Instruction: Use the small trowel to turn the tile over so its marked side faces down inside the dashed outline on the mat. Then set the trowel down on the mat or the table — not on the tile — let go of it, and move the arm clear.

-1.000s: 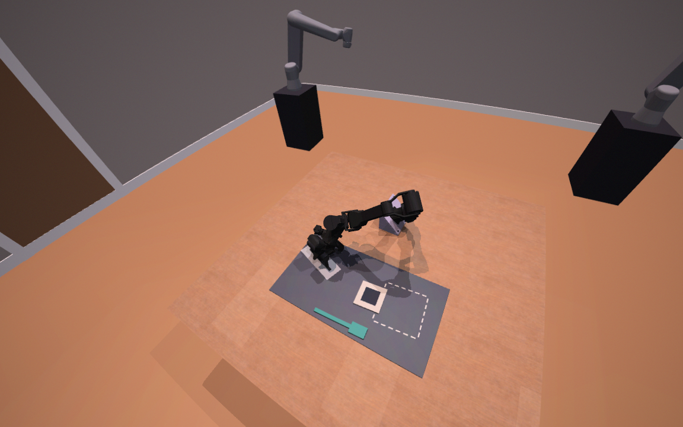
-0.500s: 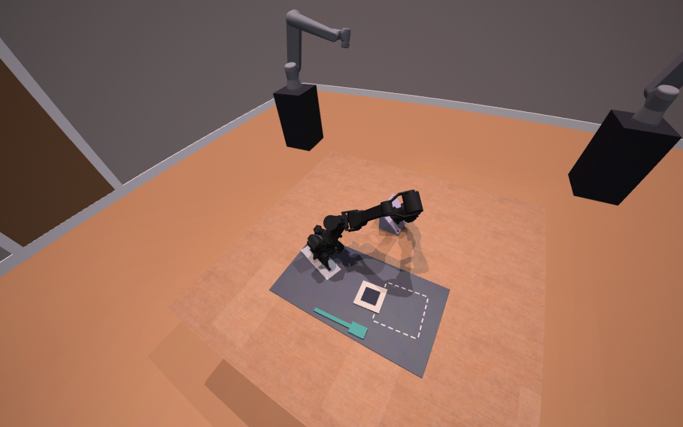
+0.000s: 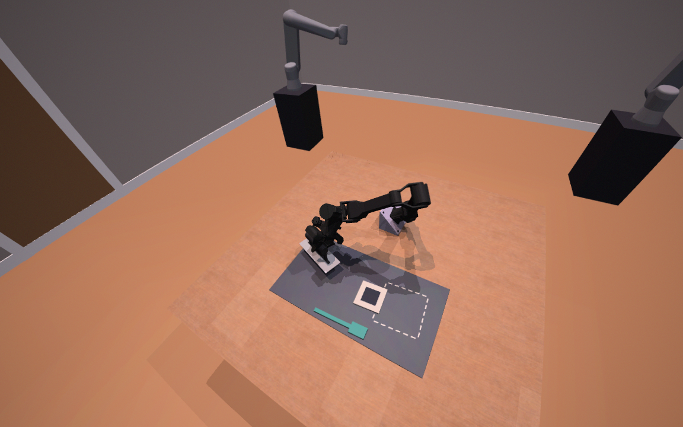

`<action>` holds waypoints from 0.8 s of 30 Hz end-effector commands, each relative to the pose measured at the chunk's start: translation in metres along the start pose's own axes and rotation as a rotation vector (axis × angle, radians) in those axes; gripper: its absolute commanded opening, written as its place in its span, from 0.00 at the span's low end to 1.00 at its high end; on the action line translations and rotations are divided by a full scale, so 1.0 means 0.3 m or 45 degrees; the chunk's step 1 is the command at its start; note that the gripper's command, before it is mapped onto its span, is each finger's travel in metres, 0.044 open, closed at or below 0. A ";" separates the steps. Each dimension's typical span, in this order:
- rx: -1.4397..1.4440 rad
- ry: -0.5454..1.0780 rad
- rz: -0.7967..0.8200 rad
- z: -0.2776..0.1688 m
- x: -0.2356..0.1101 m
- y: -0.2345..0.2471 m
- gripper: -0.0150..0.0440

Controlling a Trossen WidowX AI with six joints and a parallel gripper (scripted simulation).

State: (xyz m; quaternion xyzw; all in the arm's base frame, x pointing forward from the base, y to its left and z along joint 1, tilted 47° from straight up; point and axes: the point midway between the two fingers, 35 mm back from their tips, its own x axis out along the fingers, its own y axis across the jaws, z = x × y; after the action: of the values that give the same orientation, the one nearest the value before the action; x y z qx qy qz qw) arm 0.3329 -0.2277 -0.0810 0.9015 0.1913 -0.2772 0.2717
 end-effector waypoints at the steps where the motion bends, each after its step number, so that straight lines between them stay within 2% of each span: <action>1: -0.016 0.007 0.013 -0.006 -0.018 0.032 0.25; 4: -0.063 0.039 0.017 -0.046 -0.010 0.036 0.25; 16: -0.449 0.333 0.039 -0.395 0.031 0.020 0.25; 24: -0.469 0.350 0.040 -0.414 0.037 0.011 0.25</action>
State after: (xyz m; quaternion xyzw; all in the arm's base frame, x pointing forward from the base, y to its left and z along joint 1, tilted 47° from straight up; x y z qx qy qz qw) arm 0.3927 -0.1520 -0.0011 0.8695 0.2646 -0.1109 0.4020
